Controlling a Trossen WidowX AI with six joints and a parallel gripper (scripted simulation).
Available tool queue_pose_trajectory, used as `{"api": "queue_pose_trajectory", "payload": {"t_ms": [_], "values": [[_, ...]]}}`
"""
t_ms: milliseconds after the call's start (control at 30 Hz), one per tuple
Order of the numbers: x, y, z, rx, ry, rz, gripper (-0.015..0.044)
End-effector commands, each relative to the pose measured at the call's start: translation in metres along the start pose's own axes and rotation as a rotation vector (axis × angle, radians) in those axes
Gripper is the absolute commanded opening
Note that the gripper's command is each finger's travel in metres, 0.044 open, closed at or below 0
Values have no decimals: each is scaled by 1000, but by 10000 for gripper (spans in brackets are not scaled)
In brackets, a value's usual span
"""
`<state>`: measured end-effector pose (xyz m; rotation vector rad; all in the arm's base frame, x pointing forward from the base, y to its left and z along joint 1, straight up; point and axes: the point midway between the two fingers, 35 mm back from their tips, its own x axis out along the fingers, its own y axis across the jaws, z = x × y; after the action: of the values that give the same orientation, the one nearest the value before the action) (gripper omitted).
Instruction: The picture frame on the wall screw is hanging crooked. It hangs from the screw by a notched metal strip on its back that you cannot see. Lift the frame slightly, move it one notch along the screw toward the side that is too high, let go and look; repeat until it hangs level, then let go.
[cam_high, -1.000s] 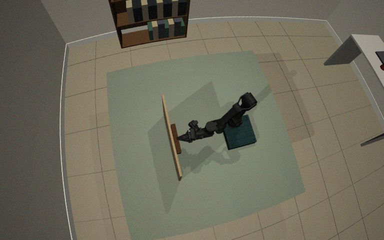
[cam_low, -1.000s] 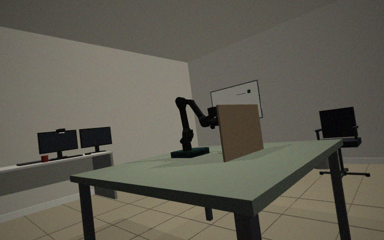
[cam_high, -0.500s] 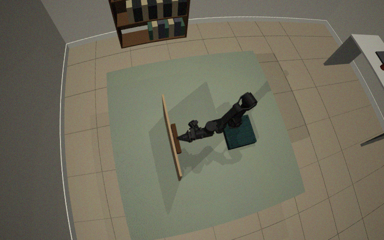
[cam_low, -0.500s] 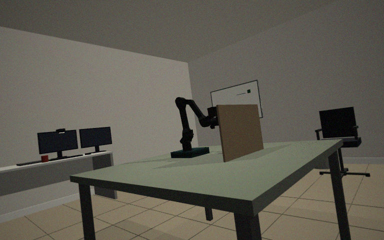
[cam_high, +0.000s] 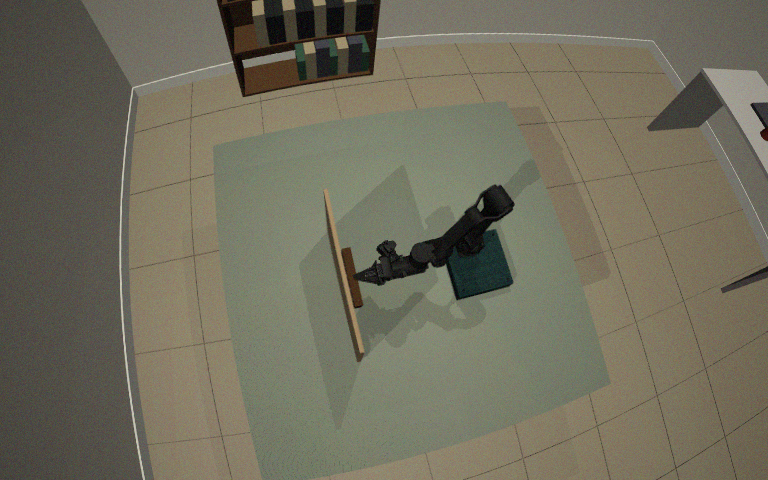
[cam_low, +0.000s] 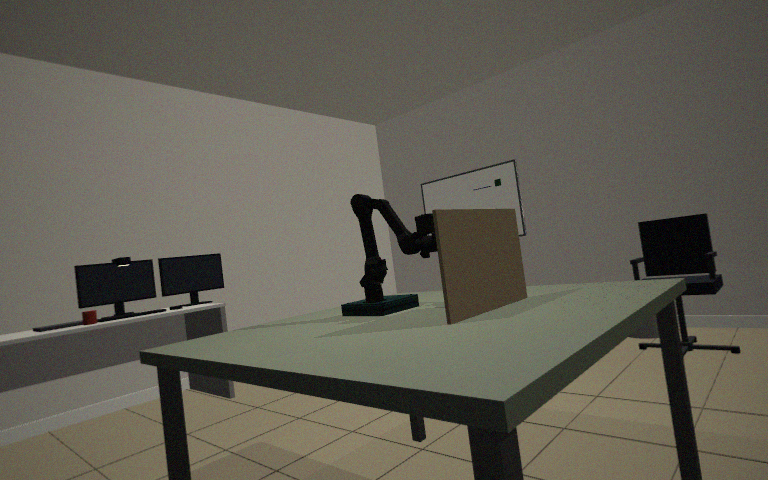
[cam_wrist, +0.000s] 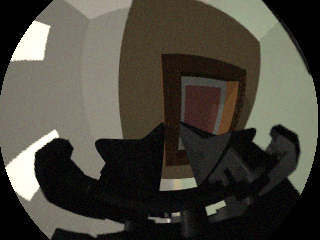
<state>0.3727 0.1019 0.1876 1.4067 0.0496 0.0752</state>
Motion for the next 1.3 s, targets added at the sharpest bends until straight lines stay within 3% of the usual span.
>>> {"api": "queue_pose_trajectory", "payload": {"t_ms": [0, 1267], "values": [[0, 1, 0, 7, 0, 9, 0], [0, -6, 1, 75, -2, 0, 0]]}}
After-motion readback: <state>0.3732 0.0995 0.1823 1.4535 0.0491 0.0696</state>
